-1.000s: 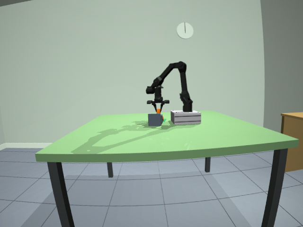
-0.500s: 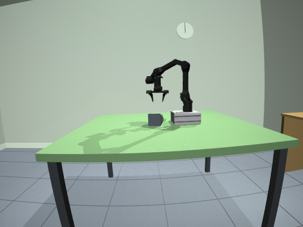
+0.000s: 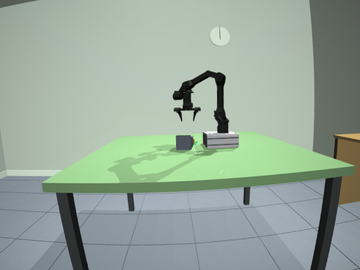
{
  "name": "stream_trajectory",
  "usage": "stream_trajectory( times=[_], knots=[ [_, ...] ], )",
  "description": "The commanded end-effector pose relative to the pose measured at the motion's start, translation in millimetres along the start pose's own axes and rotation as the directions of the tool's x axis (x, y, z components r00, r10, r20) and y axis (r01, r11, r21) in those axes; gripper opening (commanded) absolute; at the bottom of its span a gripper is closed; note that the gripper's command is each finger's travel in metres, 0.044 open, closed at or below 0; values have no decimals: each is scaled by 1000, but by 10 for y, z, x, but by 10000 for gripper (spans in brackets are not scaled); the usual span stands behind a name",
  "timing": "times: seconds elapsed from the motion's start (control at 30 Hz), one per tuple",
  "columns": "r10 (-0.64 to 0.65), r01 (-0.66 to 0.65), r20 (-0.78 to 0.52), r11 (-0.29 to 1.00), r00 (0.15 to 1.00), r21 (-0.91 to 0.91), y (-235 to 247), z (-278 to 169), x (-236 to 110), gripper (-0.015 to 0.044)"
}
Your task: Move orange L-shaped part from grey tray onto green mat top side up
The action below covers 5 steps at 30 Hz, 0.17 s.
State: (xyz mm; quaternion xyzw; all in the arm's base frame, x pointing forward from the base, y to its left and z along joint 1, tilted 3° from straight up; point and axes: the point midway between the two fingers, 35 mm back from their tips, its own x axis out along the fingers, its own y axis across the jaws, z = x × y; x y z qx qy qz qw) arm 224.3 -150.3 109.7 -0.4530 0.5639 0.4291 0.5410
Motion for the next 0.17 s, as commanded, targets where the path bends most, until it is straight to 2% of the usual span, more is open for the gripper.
stream_trajectory(
  times=[0.0, 0.13],
  knots=[
    [-3, 3, -1, 1000, 1000, 0, -6, -3, -4, 400],
    [-3, 3, -1, 1000, 1000, 0, -6, -3, -4, 400]
  ],
)
